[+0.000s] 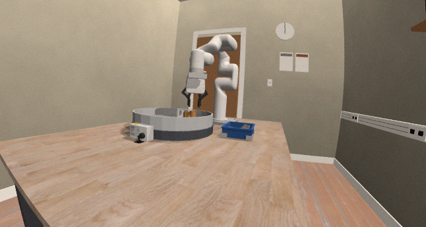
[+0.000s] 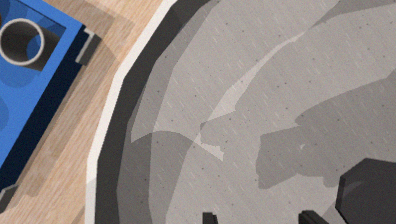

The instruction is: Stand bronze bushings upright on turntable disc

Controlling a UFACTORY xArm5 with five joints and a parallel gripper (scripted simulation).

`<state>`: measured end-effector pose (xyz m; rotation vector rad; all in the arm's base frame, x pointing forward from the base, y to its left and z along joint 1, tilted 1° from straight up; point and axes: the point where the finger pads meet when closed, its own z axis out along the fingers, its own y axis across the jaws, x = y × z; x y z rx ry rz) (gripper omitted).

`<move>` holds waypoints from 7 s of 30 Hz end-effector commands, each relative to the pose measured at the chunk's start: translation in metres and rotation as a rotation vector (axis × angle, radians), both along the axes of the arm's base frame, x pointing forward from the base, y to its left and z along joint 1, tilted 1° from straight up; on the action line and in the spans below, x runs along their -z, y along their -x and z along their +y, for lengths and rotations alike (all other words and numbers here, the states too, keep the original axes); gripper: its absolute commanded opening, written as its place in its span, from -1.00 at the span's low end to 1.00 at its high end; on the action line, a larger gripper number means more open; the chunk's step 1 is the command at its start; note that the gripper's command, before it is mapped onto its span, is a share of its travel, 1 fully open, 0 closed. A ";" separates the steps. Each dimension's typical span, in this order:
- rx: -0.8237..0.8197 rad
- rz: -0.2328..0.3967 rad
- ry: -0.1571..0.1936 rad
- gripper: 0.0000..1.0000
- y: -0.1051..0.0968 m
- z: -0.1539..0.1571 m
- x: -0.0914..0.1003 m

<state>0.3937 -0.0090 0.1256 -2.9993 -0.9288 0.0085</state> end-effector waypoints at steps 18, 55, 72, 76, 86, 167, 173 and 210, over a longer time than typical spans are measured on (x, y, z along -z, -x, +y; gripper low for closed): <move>0.000 -0.007 -0.001 -0.04 0.007 0.161 -0.004; 0.000 -0.007 -0.001 -0.04 0.000 0.316 -0.005; 0.000 -0.007 -0.001 -0.04 0.000 0.316 -0.005; 0.002 -0.007 -0.001 -0.04 0.000 0.316 -0.005; 0.088 -0.007 0.000 -0.04 0.000 0.313 -0.005; 1.178 -0.002 0.010 -0.04 0.001 0.274 -0.005; 1.178 -0.002 0.010 -0.04 0.001 0.274 -0.005; 1.178 -0.002 0.010 -0.04 0.001 0.274 -0.005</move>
